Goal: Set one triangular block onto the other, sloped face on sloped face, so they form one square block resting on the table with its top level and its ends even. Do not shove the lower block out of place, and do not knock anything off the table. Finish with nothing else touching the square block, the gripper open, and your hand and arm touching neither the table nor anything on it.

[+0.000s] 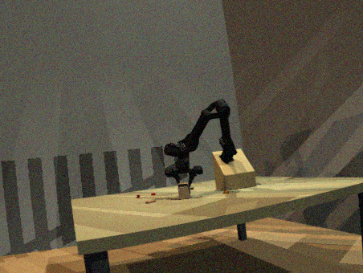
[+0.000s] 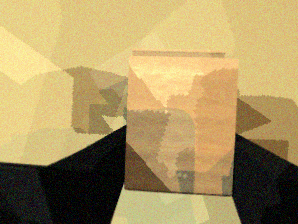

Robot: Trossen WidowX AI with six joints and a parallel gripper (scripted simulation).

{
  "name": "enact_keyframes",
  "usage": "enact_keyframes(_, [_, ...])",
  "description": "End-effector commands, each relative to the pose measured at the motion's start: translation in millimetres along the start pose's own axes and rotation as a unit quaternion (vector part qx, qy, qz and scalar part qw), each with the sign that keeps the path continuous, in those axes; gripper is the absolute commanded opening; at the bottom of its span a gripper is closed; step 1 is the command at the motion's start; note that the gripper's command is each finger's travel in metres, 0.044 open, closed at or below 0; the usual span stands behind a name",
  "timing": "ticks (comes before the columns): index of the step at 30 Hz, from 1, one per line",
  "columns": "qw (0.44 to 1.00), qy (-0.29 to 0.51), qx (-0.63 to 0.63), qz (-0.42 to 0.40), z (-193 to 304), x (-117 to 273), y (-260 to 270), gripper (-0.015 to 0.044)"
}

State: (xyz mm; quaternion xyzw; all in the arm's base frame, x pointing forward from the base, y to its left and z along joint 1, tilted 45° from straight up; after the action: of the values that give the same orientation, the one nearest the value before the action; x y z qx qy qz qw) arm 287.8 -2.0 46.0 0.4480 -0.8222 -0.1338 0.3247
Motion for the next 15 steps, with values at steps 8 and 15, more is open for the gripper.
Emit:
enact_keyframes(8, [1.000,0.000,-0.002,0.001,0.9,-7.3,0.3,0.0000])
enact_keyframes(15, [1.000,-0.001,-0.002,0.001,1.0,-11.8,0.9,0.0000])
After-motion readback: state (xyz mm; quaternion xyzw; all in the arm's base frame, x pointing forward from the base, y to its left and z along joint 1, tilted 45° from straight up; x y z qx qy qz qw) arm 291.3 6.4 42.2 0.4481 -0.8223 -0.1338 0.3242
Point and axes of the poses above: the point midway between the two fingers, 35 mm back from their tips, its own x axis back along the fingers, its own y axis across the jaws, z = x × y, the point moved 8 cm from there along x, back along the fingers, and after that the axes turned 13 degrees about -x, right-handed, at the moved point
